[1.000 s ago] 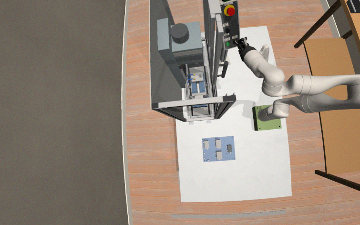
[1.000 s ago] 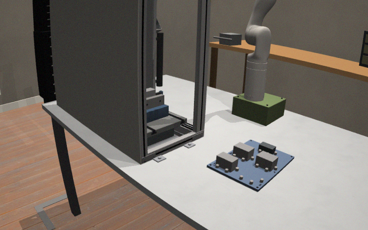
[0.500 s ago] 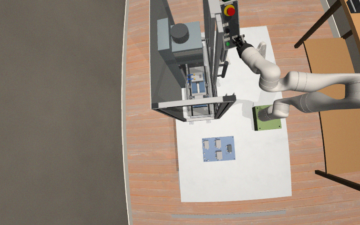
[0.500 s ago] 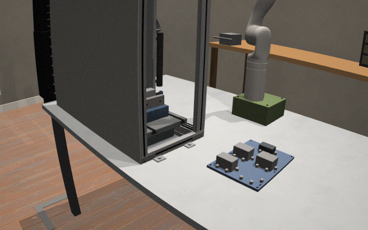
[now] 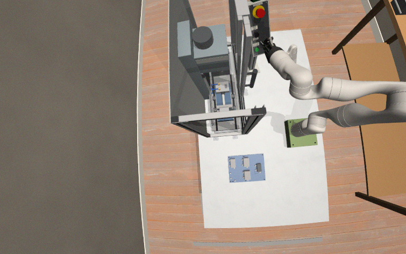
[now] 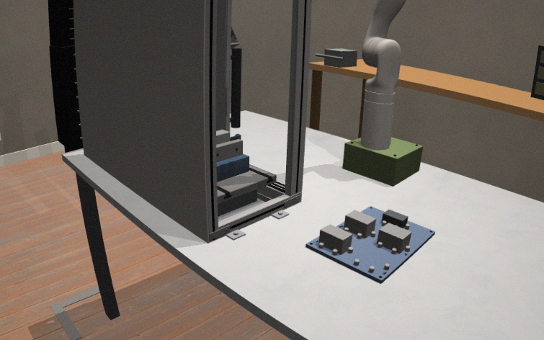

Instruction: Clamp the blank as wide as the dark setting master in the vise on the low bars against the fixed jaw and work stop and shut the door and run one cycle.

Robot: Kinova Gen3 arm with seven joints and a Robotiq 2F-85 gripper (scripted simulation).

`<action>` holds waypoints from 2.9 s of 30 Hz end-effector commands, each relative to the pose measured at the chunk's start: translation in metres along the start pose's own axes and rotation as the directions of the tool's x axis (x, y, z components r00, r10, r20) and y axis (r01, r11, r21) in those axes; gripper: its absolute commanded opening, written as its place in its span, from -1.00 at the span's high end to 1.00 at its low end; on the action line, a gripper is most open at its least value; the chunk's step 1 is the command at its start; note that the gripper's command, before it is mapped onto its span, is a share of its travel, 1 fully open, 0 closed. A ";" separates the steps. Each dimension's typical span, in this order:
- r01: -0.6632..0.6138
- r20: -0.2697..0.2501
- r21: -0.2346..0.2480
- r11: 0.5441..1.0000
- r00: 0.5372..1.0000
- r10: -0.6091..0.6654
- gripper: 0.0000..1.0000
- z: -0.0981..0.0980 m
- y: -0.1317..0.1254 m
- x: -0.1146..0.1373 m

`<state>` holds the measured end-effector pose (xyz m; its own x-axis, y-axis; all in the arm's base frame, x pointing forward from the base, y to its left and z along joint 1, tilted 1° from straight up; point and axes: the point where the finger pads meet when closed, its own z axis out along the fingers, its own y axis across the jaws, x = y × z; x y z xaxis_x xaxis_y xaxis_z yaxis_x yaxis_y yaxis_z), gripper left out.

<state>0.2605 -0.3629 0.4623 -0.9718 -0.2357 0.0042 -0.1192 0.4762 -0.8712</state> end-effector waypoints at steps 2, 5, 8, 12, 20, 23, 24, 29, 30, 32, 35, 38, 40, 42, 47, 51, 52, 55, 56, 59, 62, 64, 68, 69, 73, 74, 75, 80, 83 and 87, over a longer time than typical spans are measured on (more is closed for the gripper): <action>-0.002 -0.010 0.000 1.000 1.000 0.002 0.80 0.012 0.002 0.002; -0.002 -0.010 0.000 1.000 1.000 0.002 0.80 0.012 0.002 0.002; -0.002 -0.010 0.000 1.000 1.000 0.002 0.80 0.012 0.002 0.002; 0.001 -0.008 -0.002 1.000 1.000 -0.001 0.80 0.015 0.001 0.001; -0.002 -0.010 0.000 1.000 1.000 0.002 0.80 0.037 0.002 0.004; -0.002 -0.010 0.000 1.000 1.000 0.002 0.80 0.037 0.002 0.004; -0.002 -0.010 0.000 1.000 1.000 0.002 0.80 0.037 0.002 0.004; 0.001 -0.008 -0.001 1.000 1.000 -0.001 0.80 0.035 0.001 0.003; 0.000 -0.008 -0.001 1.000 1.000 0.000 0.80 0.036 0.001 0.003; -0.001 -0.010 -0.001 1.000 1.000 0.001 0.80 0.037 0.002 0.004; -0.002 -0.010 0.000 1.000 1.000 0.002 0.80 0.038 0.002 0.005; -0.002 -0.010 0.000 1.000 1.000 0.002 0.80 0.038 0.002 0.005; -0.002 -0.010 0.000 1.000 1.000 0.002 0.80 0.038 0.002 0.005; -0.002 -0.010 0.000 1.000 1.000 0.002 0.80 0.038 0.002 0.005; 0.000 -0.009 -0.001 1.000 1.000 0.000 0.80 0.039 0.001 0.004; -0.002 -0.010 0.000 1.000 1.000 0.002 0.80 0.044 0.002 0.004; -0.002 -0.010 0.000 1.000 1.000 0.002 0.80 0.044 0.002 0.004; -0.002 -0.010 0.000 1.000 1.000 0.002 0.80 0.044 0.002 0.004; -0.002 -0.010 0.000 1.000 1.000 0.002 0.80 0.044 0.002 0.004; -0.002 -0.010 0.000 1.000 1.000 0.002 0.80 0.044 0.002 0.004; -0.002 -0.010 0.000 1.000 1.000 0.002 0.80 0.044 0.002 0.004; 0.001 -0.009 -0.002 1.000 1.000 -0.001 0.80 0.046 0.002 0.003; -0.002 -0.010 0.000 1.000 1.000 0.002 0.80 0.050 0.002 0.004; -0.002 -0.010 0.000 1.000 1.000 0.002 0.80 0.050 0.002 0.004; -0.002 -0.010 0.000 1.000 1.000 0.002 0.80 0.050 0.002 0.004; -0.002 -0.010 0.000 1.000 1.000 0.002 0.80 0.050 0.002 0.004; -0.002 -0.010 0.000 1.000 1.000 0.002 0.80 0.050 0.002 0.004; 0.002 -0.009 -0.002 1.000 1.000 -0.002 0.80 0.050 0.002 0.003; -0.001 -0.010 -0.001 1.000 1.000 0.001 0.80 0.055 0.002 0.004; -0.002 -0.010 0.000 1.000 1.000 0.002 0.80 0.057 0.002 0.004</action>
<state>0.2685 -0.4081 0.4339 -0.9729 -0.2310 0.0106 -0.1231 0.4781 -0.8696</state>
